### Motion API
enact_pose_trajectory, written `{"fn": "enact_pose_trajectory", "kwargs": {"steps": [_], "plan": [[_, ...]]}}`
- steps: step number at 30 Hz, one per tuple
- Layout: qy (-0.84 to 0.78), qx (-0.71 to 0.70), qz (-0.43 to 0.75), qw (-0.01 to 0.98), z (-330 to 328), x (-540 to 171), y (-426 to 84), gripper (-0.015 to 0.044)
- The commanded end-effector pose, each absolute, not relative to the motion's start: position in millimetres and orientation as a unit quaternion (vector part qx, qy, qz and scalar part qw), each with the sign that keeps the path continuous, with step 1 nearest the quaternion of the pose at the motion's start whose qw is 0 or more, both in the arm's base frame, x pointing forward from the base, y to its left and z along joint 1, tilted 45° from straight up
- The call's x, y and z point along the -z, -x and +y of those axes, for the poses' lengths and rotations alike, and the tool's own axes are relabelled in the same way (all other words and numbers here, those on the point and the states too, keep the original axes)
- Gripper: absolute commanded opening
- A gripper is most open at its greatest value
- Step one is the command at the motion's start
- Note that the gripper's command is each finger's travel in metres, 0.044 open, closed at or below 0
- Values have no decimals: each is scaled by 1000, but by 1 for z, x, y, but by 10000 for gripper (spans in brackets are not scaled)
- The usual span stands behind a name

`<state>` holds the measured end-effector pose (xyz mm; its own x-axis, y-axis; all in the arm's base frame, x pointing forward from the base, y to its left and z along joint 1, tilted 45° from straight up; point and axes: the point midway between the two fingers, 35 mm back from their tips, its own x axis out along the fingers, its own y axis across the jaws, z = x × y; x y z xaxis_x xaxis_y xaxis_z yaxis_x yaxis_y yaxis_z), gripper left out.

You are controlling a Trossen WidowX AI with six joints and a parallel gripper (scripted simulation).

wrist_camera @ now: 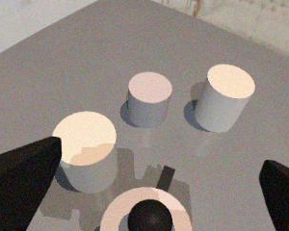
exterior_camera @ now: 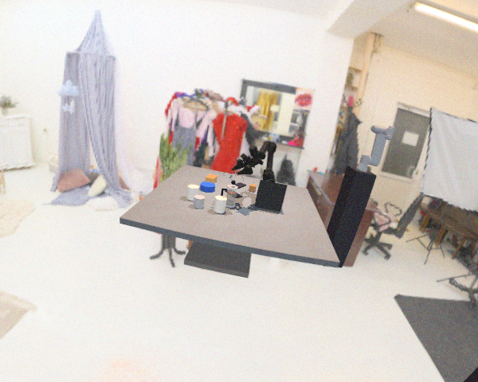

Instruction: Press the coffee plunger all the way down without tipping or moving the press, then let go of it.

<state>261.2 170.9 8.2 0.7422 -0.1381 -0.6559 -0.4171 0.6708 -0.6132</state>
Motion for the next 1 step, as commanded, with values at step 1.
{"fn": "enact_pose_trajectory", "kwargs": {"steps": [1], "plan": [[395,-81,349,846,172,-9,-261,440]]}}
